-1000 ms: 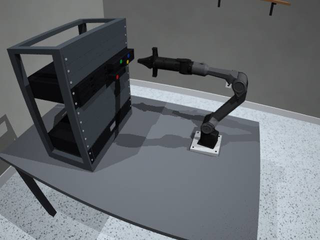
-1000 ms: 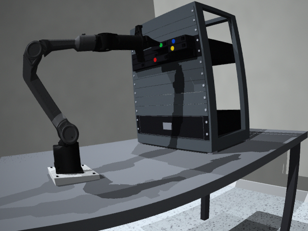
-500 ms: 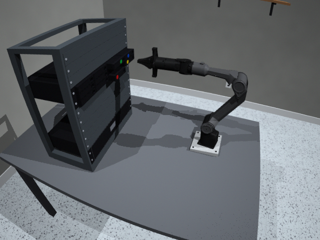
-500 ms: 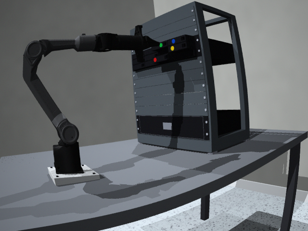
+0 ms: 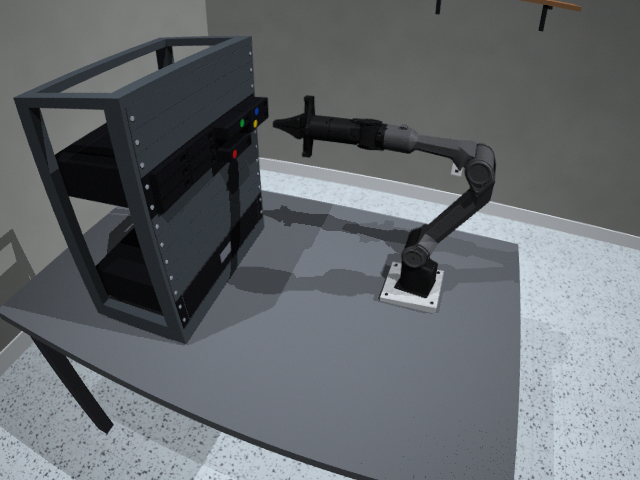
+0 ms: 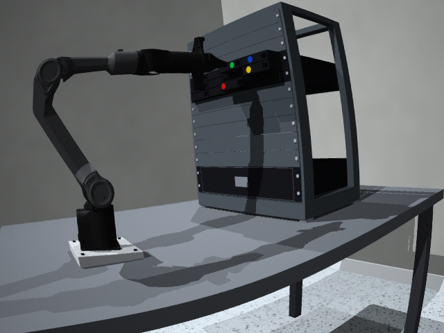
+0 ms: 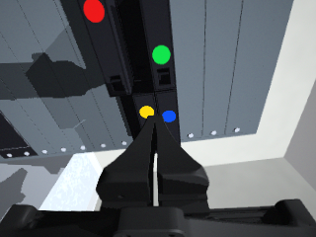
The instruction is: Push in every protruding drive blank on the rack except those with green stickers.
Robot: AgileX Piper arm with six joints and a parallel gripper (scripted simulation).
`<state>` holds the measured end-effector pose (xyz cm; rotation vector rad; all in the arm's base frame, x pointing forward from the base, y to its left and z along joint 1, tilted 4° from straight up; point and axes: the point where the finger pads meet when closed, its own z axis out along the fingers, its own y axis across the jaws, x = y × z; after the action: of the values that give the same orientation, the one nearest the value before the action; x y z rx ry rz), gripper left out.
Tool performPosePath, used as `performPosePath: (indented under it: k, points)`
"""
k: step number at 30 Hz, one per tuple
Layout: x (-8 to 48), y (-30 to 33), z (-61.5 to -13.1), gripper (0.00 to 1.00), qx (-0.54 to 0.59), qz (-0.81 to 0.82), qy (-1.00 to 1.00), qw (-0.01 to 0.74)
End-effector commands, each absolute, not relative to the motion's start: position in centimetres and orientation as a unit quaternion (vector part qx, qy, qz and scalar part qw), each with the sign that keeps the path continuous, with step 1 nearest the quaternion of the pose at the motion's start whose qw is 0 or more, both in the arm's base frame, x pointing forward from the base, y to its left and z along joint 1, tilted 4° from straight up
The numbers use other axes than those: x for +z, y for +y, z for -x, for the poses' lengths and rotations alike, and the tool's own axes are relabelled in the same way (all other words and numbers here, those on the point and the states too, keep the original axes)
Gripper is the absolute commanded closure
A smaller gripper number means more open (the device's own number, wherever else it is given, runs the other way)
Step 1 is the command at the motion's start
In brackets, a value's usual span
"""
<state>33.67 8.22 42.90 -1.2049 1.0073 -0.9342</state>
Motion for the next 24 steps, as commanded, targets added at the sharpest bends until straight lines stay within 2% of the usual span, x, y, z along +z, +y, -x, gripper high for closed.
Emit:
performPosePath:
  k: [1, 12, 24]
  points:
    - [42.9, 8.5, -33.5, 1.0, -0.398, 0.519, 0.438, 0.617]
    - [43.3, 10.0, -32.8, 1.0, -0.342, 0.496, 0.451, 0.659]
    - [44.2, 12.7, -31.3, 1.0, -0.228, 0.444, 0.473, 0.726]
